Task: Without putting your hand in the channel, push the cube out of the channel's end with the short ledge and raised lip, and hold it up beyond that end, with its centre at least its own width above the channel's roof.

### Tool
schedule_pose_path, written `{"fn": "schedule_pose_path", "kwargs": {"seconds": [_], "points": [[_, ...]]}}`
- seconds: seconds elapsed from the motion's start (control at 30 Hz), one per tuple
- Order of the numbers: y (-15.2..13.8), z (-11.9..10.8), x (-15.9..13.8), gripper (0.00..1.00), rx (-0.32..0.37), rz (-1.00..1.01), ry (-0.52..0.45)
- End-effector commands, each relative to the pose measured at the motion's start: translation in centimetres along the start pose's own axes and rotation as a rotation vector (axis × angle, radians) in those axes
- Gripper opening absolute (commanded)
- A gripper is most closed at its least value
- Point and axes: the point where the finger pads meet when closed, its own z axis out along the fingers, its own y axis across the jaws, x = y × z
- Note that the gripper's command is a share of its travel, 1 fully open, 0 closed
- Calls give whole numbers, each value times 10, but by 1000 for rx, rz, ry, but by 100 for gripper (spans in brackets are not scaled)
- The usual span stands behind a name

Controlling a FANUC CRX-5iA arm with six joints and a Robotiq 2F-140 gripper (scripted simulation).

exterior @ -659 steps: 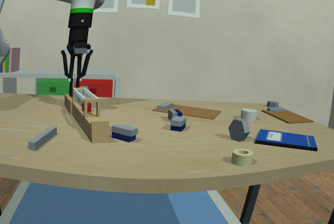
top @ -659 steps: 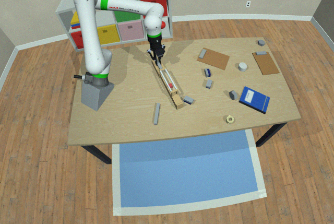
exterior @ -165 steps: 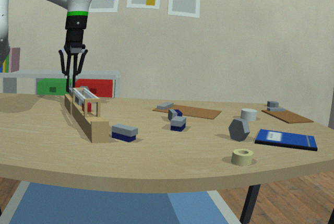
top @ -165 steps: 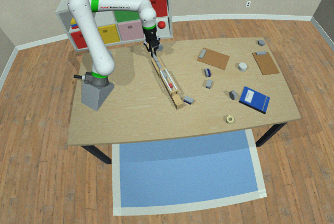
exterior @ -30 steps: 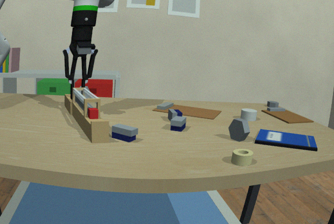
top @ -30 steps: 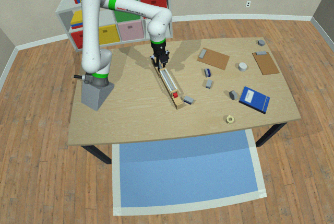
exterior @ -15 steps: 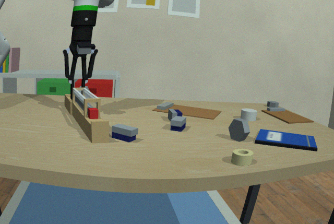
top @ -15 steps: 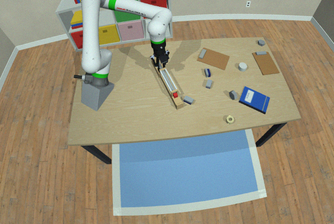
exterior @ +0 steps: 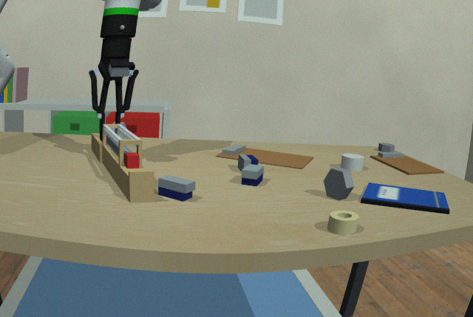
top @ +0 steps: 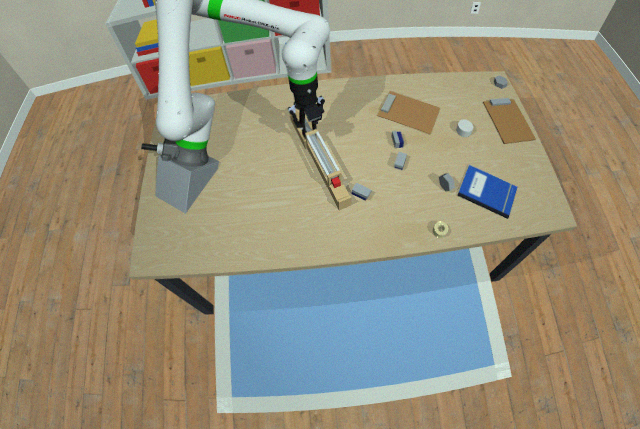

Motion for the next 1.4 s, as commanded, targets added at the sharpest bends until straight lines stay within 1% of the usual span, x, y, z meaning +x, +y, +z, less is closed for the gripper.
{"fn": "schedule_pose_path", "kwargs": {"seconds": [0.0,0.17,0.23,1.37], "points": [[0,-9,0,30,1,-1,2],[0,-59,0,30,1,-1,2],[0,-67,0,30,1,-1,2],[0,-68,0,30,1,-1,2]]}}
